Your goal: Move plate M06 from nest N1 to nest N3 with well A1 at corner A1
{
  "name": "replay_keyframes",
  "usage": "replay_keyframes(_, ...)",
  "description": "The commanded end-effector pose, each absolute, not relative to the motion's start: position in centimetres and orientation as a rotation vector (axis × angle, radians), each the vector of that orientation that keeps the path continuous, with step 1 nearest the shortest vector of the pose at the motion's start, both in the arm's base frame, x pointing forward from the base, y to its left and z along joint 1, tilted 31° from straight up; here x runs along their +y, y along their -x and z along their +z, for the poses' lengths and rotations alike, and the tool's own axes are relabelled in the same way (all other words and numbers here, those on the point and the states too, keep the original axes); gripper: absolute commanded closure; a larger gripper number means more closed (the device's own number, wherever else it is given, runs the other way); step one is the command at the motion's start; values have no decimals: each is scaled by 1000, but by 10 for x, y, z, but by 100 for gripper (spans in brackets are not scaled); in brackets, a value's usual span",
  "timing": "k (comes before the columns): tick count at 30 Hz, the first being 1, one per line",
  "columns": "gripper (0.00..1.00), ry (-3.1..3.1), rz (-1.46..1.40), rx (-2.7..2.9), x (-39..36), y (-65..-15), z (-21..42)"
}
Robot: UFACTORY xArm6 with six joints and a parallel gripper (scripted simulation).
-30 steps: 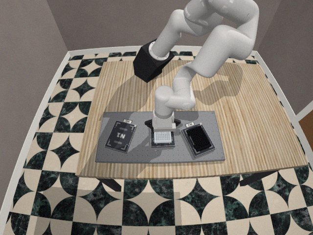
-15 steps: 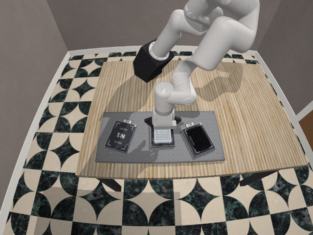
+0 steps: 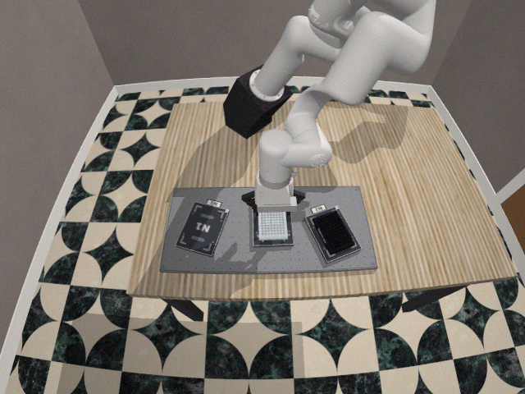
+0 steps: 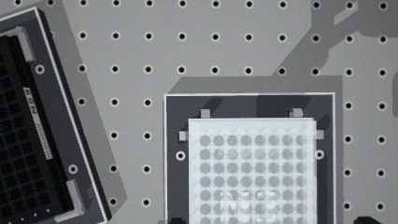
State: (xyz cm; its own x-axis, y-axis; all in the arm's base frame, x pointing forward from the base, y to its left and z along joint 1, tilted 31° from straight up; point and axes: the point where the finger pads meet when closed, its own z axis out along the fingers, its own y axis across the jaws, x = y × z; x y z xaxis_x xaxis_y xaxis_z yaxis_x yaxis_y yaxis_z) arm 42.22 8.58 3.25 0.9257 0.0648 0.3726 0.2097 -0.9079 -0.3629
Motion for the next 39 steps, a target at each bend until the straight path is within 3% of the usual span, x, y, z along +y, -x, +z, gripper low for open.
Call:
replay_keyframes(1, 0, 2681, -502, -199, 82, -421, 40)
replay_keyframes(39, 0, 2681, -503, -199, 63, -406, 81)
